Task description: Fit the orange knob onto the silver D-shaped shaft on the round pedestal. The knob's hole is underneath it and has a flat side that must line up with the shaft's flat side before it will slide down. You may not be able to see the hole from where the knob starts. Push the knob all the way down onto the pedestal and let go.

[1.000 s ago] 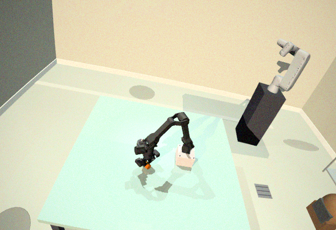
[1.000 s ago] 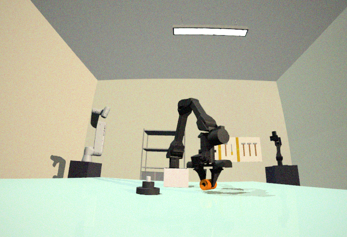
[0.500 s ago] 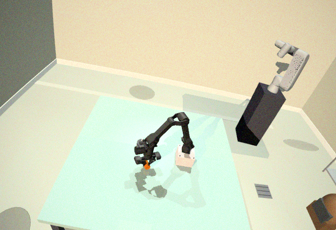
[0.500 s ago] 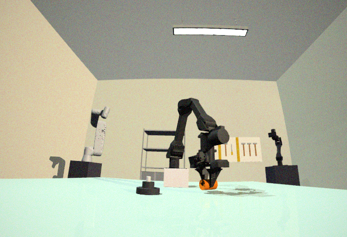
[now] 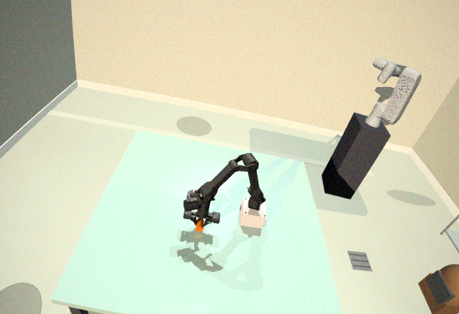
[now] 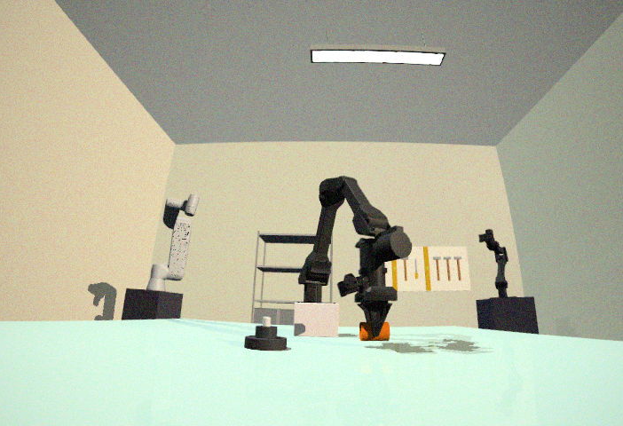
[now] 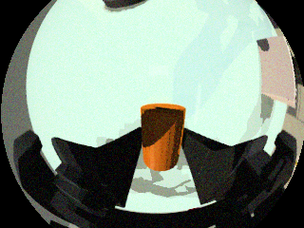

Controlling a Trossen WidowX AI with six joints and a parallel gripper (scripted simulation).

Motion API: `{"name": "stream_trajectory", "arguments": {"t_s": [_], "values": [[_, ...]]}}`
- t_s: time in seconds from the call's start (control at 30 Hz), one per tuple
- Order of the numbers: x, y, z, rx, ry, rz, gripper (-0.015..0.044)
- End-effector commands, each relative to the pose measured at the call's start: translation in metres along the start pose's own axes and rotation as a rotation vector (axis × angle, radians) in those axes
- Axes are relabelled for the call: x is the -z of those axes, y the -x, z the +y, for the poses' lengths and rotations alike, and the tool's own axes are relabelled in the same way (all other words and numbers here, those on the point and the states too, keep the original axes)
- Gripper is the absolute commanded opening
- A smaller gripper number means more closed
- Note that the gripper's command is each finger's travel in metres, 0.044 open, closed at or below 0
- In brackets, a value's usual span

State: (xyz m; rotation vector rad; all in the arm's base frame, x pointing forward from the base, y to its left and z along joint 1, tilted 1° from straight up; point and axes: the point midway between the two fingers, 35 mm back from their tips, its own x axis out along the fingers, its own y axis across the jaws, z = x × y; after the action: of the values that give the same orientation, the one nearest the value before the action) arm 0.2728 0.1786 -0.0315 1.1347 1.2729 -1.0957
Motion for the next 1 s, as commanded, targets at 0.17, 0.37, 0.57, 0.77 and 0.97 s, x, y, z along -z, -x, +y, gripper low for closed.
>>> {"name": "stream_trajectory", "arguments": {"t_s": [0.17,0.37,0.57,0.77,0.97], "values": [[-0.001,0.000,0.000,-0.003,-0.087,-0.004,0.0179],[-0.001,-0.013,0.000,-0.003,-0.087,-0.004,0.0179],[0.000,-0.011,0.001,-0.002,-0.083,0.001,0.0205],[0.000,-0.011,0.001,-0.002,-0.083,0.001,0.0260],[0.000,-0.011,0.001,-0.002,-0.083,0.001,0.0260]]}}
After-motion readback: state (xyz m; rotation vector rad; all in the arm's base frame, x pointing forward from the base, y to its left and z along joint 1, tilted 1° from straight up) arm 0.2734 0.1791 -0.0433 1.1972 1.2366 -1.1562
